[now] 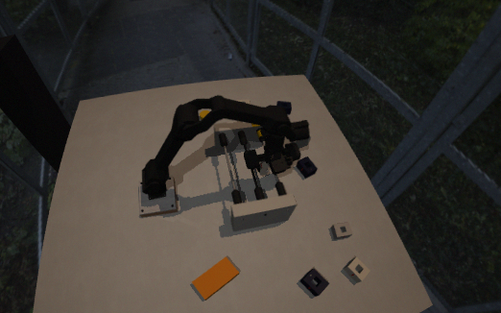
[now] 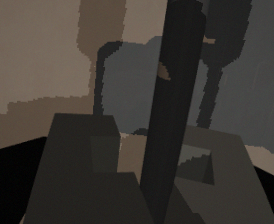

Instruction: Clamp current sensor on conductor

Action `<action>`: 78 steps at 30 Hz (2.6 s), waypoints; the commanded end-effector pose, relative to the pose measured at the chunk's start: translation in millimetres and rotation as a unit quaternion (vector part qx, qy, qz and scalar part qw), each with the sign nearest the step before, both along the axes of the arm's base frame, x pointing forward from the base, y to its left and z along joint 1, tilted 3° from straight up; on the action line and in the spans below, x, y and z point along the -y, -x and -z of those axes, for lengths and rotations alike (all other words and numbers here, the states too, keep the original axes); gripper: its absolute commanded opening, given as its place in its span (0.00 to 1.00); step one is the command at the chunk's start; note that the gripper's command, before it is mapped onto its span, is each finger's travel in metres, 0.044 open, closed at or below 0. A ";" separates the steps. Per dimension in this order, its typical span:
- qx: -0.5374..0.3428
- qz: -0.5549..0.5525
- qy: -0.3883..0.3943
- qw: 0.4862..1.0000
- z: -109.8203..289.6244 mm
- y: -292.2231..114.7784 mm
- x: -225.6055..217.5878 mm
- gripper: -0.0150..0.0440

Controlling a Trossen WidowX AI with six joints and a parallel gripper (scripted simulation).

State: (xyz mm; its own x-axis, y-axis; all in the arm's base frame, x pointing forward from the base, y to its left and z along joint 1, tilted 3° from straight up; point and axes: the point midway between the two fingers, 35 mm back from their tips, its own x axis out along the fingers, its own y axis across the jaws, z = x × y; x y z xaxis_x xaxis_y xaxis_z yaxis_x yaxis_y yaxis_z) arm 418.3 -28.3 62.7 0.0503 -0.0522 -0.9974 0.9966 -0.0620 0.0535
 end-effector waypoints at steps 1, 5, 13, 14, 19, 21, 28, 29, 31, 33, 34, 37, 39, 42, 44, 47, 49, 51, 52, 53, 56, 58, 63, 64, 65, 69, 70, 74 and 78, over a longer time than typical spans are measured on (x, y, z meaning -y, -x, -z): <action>0.000 0.000 0.000 1.000 -0.3 -0.1 0.0 0.25; 0.000 0.000 0.000 1.000 -0.3 -0.1 0.0 0.25; 0.000 0.000 0.000 1.000 -0.3 -0.1 0.0 0.25; 0.000 0.000 0.000 1.000 -0.3 -0.1 0.0 0.25; 0.000 0.000 0.000 1.000 -0.3 -0.1 0.0 0.25; 0.000 0.000 0.000 1.000 -0.3 -0.1 0.0 0.25; 0.000 0.000 0.000 1.000 -0.3 -0.1 0.0 0.25; 0.000 0.000 0.000 1.000 -0.3 -0.1 0.0 0.25; 0.000 0.000 0.000 1.000 -0.3 -0.1 0.0 0.25; 0.000 0.000 0.000 1.000 -0.3 -0.1 0.0 0.25; 0.000 0.000 0.000 1.000 -0.3 -0.1 0.0 0.25; 0.000 0.000 0.000 1.000 -0.3 -0.1 0.0 0.25; 0.001 0.000 0.000 1.000 -0.2 -0.1 0.0 0.25; 0.012 -0.001 0.001 1.000 -2.0 -0.3 -0.1 0.25; 0.025 -0.001 0.002 1.000 -4.1 -0.6 -0.2 0.25; 0.049 -0.002 0.003 0.999 -8.2 -0.9 -0.4 0.25; 0.065 -0.003 0.004 0.998 -10.9 -0.9 -0.5 0.25; 0.082 -0.004 0.005 0.997 -13.8 -0.7 -0.7 0.25; 0.090 -0.004 0.006 0.996 -15.2 -0.6 -0.7 0.25; 0.096 -0.004 0.006 0.995 -16.4 -0.5 -0.8 0.25; 0.102 -0.005 0.006 0.995 -17.3 -0.3 -0.9 0.25; 0.102 -0.005 0.006 0.995 -17.3 -0.3 -0.9 0.25; 0.092 -0.003 0.005 0.996 -14.8 -1.3 -0.9 0.25; 0.092 -0.003 0.005 0.996 -14.8 -1.3 -0.9 0.25; 0.092 -0.003 0.005 0.996 -14.8 -1.3 -0.9 0.25; 0.092 -0.003 0.005 0.996 -14.8 -1.3 -0.9 0.30; 0.092 -0.003 0.005 0.996 -14.8 -1.3 -0.9 0.34; 0.092 -0.003 0.005 0.996 -14.8 -1.3 -0.9 0.52; 0.092 -0.003 0.005 0.996 -14.8 -1.3 -0.9 0.70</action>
